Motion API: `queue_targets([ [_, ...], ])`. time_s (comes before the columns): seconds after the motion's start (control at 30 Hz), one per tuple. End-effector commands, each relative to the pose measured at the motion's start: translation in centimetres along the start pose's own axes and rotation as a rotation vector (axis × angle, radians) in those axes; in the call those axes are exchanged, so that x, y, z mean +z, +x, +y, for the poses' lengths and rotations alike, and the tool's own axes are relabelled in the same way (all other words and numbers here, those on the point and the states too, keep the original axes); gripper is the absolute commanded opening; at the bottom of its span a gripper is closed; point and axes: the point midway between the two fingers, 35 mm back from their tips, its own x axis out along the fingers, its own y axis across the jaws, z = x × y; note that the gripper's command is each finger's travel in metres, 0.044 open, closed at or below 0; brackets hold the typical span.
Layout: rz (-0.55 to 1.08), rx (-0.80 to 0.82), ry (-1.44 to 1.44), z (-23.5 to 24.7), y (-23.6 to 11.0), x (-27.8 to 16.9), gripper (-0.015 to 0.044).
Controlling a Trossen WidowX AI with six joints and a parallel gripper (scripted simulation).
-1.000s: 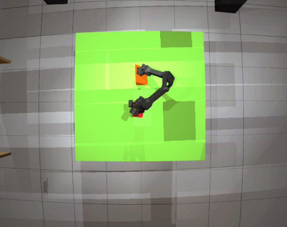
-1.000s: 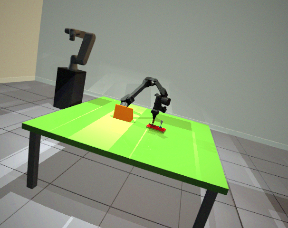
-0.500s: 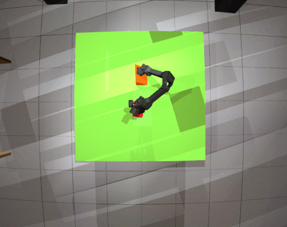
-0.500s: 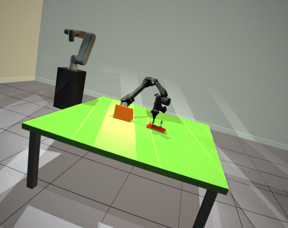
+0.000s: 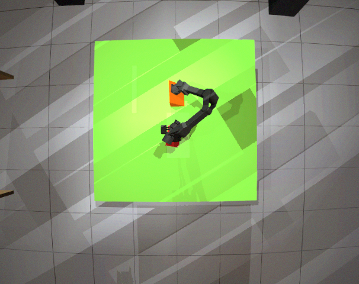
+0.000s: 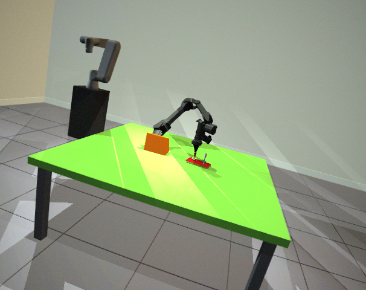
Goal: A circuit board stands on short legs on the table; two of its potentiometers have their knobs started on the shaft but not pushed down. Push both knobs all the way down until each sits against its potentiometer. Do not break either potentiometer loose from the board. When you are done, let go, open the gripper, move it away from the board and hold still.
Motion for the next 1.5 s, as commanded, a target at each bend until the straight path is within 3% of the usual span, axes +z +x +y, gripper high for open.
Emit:
queue_targets([
  [0.0,0.001,0.004,-0.001,0.1,0.22,0.07,0.0],
  [1.47,0.001,0.004,-0.001,0.11,0.82,0.07,0.0],
])
